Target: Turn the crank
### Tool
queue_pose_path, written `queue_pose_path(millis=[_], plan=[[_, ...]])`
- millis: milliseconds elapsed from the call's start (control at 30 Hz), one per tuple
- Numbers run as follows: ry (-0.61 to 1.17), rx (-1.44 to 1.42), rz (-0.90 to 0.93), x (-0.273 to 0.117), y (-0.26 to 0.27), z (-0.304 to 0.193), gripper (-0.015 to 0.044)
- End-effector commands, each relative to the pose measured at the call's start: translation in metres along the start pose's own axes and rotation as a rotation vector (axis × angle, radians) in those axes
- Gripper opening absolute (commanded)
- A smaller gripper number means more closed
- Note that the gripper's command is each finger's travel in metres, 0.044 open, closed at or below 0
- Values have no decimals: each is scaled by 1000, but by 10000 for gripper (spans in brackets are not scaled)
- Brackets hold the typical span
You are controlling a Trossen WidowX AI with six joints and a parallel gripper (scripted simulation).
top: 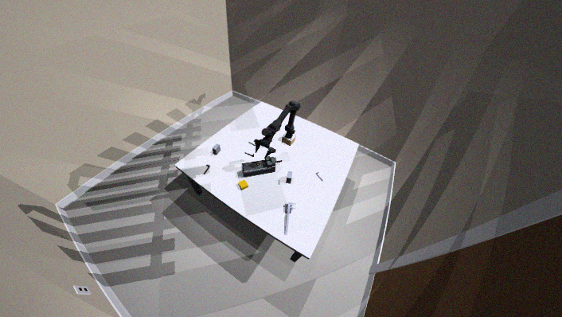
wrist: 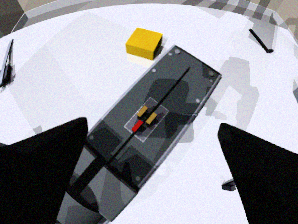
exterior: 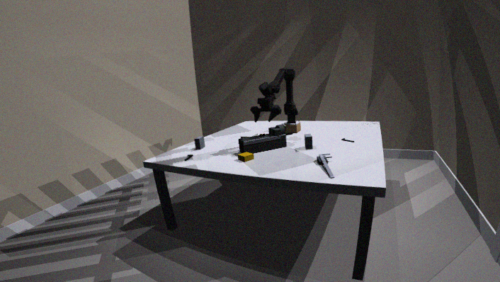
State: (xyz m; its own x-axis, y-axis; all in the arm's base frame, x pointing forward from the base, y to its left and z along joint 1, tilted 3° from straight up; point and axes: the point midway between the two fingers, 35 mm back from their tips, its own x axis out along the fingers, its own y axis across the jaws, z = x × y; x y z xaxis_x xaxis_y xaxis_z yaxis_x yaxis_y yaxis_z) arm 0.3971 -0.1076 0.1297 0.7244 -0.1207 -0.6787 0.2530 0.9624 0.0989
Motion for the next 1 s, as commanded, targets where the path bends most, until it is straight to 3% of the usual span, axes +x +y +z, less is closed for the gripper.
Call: queue_pose_path(millis=[0, 600, 967], plan=[[5, 6, 1, 11, -1, -12, 440], [5, 5, 1, 10, -1, -11, 440], [9, 5, -1, -30, 2, 27, 440]])
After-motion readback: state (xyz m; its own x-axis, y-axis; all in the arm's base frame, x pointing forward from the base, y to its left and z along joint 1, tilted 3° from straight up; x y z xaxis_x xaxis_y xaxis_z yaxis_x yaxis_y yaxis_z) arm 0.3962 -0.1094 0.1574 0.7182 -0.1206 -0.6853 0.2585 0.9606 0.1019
